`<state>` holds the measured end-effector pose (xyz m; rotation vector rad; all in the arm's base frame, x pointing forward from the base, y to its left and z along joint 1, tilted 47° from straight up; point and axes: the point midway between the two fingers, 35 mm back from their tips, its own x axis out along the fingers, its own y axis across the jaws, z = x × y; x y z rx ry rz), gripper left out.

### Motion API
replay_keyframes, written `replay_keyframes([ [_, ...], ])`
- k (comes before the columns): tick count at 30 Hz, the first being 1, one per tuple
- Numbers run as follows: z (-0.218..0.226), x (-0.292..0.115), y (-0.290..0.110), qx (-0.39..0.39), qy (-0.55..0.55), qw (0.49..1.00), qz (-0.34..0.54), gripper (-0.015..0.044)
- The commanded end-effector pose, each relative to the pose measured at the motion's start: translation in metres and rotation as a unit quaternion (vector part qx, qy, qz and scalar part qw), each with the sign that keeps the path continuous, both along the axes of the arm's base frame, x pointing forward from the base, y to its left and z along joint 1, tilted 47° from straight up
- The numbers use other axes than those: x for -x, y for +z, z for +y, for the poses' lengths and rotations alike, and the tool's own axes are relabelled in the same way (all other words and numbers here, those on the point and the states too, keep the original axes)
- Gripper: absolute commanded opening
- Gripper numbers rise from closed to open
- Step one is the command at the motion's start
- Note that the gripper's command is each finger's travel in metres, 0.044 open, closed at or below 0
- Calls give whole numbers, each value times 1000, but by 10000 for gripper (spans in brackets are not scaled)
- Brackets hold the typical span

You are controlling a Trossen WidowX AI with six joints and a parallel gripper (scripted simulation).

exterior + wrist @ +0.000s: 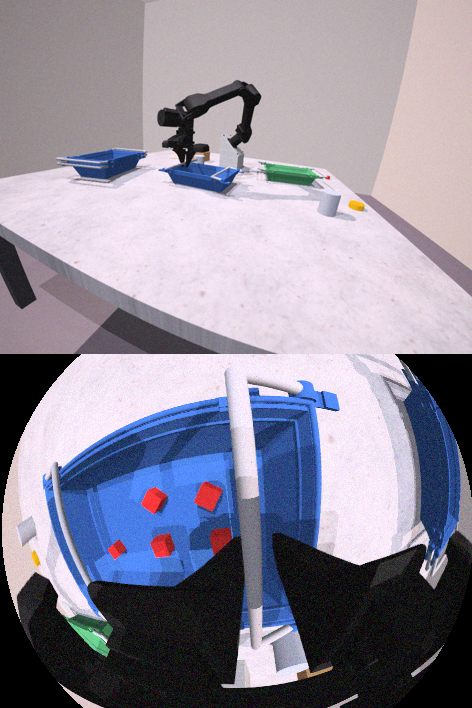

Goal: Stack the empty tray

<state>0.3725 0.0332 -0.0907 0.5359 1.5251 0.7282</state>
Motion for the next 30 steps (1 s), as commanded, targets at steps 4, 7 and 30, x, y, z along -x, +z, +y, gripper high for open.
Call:
replay_keyframes([
  [4, -8, -1, 9, 0, -3, 1000, 2, 84],
  [7, -23, -4, 20, 0, -3, 1000, 2, 84],
  [30, -27, -4, 22, -1, -7, 1000, 1, 84],
])
